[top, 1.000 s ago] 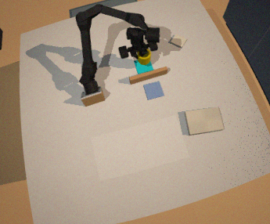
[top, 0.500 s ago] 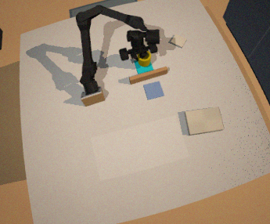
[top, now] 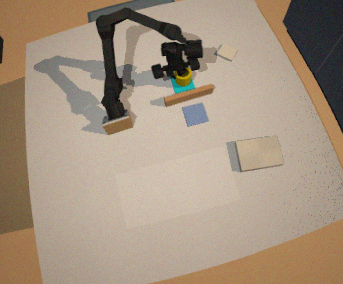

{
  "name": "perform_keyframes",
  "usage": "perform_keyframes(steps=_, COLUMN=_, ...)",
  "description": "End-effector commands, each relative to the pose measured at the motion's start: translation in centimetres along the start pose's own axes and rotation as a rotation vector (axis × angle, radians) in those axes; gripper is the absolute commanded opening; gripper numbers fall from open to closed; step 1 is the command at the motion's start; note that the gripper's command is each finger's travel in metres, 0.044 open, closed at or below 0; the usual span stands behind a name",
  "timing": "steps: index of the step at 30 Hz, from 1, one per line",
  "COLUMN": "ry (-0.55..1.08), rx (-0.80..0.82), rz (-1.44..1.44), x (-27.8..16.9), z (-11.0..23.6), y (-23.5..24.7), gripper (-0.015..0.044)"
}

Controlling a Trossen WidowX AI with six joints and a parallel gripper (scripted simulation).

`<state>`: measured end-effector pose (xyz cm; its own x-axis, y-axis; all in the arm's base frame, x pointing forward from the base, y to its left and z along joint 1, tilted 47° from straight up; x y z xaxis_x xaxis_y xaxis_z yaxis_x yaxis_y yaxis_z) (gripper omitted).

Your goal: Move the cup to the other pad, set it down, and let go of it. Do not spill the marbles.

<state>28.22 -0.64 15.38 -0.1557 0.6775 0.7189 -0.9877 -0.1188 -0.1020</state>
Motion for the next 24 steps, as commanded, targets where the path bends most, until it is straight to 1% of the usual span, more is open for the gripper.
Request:
perform_keyframes(steps=1, ry=-0.009, rx=0.004, rz=-0.011, x=0.02, z=-0.75, y=0.26, gripper=0.0000)
perform_keyframes(steps=20, ry=-0.001, rx=0.001, rz=0.000, x=0.07, z=-0.74, y=0.09, gripper=0.0000)
perform_keyframes(steps=24, ry=-0.001, rx=0.001, rz=0.000, x=0.07, z=-0.74, y=0.09, gripper=0.0105)
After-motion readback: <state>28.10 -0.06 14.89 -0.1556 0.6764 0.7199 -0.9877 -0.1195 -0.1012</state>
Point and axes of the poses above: the point midway between the two fingers, 35 mm back from their tips, its own z axis back along the fingers, its own y axis across the jaws, x = y × z, the point moved 9 cm from there along z, back along the fingers, and after that the axes turned 9 degrees about z, right-handed, at the moved point
